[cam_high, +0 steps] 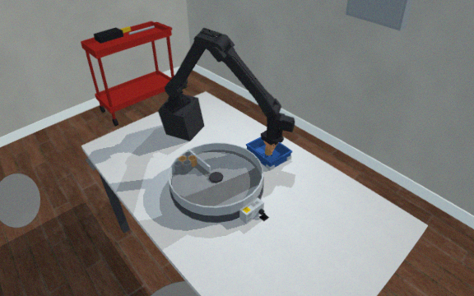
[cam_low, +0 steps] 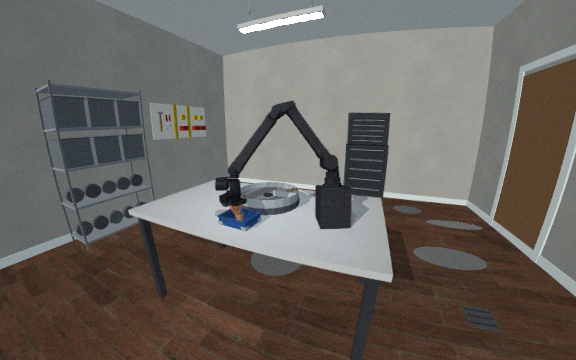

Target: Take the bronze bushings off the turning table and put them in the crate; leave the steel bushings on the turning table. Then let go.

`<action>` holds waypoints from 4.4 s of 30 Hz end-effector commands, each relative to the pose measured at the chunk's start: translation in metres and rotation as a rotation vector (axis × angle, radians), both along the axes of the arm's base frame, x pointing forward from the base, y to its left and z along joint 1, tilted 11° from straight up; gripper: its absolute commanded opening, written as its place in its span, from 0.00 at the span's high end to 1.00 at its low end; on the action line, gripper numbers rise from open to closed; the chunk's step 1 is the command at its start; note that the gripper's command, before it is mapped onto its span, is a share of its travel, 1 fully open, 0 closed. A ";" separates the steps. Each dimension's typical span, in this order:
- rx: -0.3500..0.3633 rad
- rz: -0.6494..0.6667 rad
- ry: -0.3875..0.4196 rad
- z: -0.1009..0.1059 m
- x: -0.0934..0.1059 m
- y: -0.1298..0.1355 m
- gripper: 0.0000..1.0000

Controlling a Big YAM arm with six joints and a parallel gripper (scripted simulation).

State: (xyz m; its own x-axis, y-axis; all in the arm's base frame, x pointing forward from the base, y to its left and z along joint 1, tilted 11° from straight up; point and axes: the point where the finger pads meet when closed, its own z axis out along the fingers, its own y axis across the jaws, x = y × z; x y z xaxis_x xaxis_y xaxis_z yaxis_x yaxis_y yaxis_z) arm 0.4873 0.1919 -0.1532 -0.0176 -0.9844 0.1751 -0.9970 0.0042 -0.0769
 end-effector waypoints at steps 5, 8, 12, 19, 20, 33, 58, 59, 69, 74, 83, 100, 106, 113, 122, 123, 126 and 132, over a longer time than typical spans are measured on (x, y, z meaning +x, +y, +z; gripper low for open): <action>0.016 0.006 -0.033 0.013 0.017 0.004 1.00; 0.016 0.006 -0.033 0.013 0.017 0.004 1.00; 0.016 0.006 -0.033 0.013 0.017 0.004 1.00; 0.016 0.006 -0.033 0.012 0.017 0.004 1.00; 0.016 0.006 -0.033 0.012 0.017 0.004 1.00; 0.011 0.003 -0.023 0.002 0.014 0.000 1.00; 0.018 0.005 -0.037 0.008 0.018 0.002 1.00; 0.018 0.005 -0.037 0.008 0.018 0.002 1.00; 0.018 0.005 -0.037 0.008 0.018 0.002 1.00; 0.018 0.005 -0.037 0.008 0.018 0.002 1.00; 0.018 0.005 -0.037 0.008 0.018 0.002 1.00; 0.018 0.005 -0.037 0.008 0.018 0.002 0.80; 0.018 0.005 -0.037 0.008 0.018 0.002 0.80; 0.018 0.005 -0.037 0.008 0.018 0.002 0.80; 0.018 0.005 -0.038 0.008 0.018 0.002 0.80; 0.018 0.005 -0.038 0.009 0.018 0.003 0.80; 0.019 0.005 -0.040 0.019 0.017 0.004 0.80; 0.015 0.008 -0.031 0.023 0.008 0.009 0.80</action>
State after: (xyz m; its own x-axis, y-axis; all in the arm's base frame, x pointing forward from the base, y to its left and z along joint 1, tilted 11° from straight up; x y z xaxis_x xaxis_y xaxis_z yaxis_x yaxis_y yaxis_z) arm 0.4875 0.1908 -0.1540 -0.0171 -0.9843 0.1755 -0.9971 0.0038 -0.0760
